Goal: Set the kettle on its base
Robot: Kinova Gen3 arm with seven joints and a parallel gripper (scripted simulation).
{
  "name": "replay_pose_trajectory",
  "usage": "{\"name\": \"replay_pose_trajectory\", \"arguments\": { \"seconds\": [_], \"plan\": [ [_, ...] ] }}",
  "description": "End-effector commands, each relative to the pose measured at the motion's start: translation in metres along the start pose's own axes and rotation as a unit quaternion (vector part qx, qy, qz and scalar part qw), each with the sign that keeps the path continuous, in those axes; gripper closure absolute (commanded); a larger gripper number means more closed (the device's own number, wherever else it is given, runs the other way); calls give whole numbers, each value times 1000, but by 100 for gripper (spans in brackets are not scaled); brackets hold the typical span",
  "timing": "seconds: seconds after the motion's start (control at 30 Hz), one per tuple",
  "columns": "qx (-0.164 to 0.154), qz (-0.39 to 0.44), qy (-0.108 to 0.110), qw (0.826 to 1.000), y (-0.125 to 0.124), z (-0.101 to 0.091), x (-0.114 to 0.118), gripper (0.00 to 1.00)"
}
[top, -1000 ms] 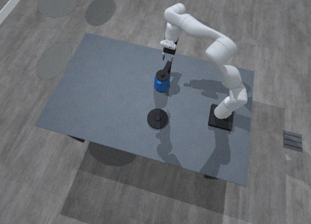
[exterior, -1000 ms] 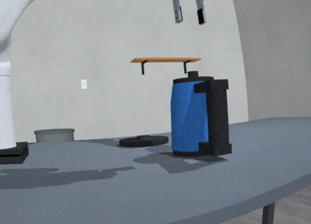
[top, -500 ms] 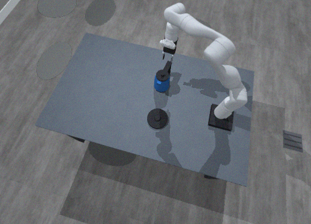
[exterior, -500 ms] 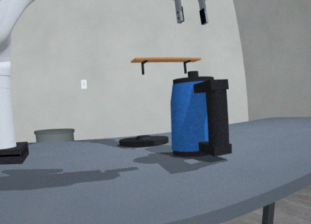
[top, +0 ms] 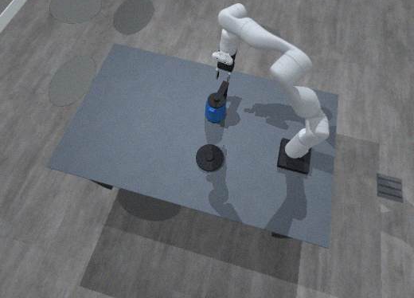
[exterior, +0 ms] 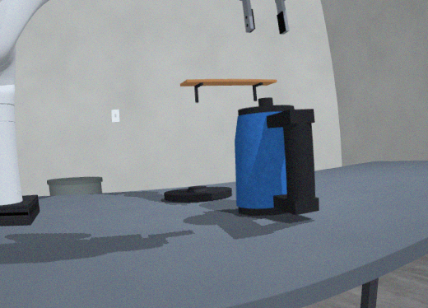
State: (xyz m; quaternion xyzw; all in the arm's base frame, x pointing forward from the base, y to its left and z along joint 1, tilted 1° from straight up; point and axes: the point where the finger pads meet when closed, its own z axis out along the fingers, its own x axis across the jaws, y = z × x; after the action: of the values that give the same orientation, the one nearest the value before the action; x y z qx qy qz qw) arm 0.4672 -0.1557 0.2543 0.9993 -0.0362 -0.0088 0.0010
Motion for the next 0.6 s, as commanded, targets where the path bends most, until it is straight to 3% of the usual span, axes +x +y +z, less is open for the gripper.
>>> {"name": "replay_pose_trajectory", "arguments": {
  "seconds": [0.0, 0.57],
  "plan": [
    [-1, 3, 0, 1000, 1, 0, 0, 0],
    [-1, 16, -1, 1000, 4, 1, 2, 0]
  ]
}}
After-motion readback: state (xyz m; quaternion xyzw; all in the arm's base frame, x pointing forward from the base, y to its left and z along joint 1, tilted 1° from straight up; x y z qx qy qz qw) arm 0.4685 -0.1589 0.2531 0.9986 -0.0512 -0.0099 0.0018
